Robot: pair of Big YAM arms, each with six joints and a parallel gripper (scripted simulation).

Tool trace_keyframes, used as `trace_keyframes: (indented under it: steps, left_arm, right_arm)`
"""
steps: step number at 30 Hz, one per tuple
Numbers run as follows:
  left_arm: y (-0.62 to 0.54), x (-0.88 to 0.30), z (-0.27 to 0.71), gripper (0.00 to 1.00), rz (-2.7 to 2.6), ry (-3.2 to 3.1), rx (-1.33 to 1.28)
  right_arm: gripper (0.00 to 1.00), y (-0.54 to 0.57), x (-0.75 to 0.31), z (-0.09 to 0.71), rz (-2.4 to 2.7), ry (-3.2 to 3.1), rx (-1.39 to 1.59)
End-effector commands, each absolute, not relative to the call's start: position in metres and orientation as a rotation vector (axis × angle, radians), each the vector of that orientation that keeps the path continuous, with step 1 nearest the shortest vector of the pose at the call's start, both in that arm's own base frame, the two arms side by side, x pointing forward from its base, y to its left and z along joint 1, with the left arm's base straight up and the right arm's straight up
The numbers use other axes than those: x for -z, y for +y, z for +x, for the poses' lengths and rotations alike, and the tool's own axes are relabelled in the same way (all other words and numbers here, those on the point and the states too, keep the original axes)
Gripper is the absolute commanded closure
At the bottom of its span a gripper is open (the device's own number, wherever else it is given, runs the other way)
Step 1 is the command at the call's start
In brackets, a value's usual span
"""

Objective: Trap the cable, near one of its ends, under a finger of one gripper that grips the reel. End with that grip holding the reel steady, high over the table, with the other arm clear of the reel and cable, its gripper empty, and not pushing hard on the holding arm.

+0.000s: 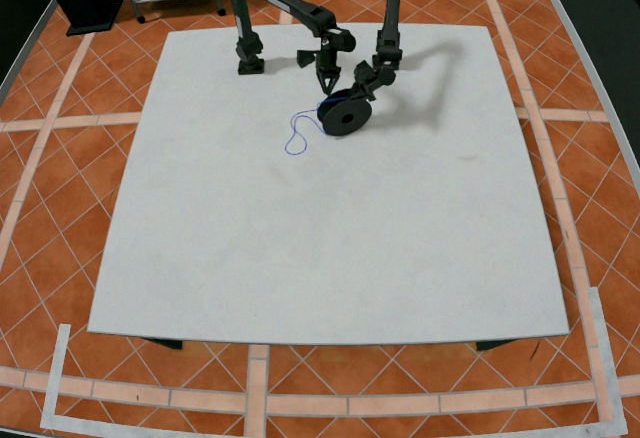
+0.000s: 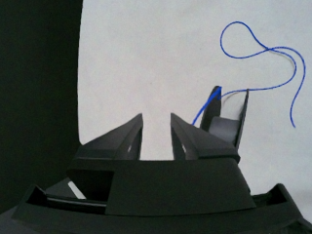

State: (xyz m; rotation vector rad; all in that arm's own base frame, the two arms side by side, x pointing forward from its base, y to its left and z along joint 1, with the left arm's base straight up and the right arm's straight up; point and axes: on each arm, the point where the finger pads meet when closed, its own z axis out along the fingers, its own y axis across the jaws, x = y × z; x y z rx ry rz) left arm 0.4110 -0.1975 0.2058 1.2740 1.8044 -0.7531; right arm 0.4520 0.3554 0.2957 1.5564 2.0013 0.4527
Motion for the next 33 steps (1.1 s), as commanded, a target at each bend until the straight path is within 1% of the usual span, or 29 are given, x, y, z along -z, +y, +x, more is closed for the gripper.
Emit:
trace_keyframes:
  steps: [1, 20, 33]
  left_arm:
    - [-0.195, -0.235, 0.433, 1.0, 1.268, 1.737, 0.701]
    - [-0.195, -0.235, 0.433, 1.0, 1.268, 1.737, 0.701]
    - [-0.195, -0.235, 0.433, 1.0, 1.268, 1.737, 0.701]
  right_arm:
    - [0.7, 0.335, -0.355, 0.466, 1.609, 1.918, -0.566]
    - [0.7, 0.276, -0.393, 0.485, 1.724, 1.834, -0.606]
    - [0.7, 0.284, -0.396, 0.481, 1.71, 1.851, -0.601]
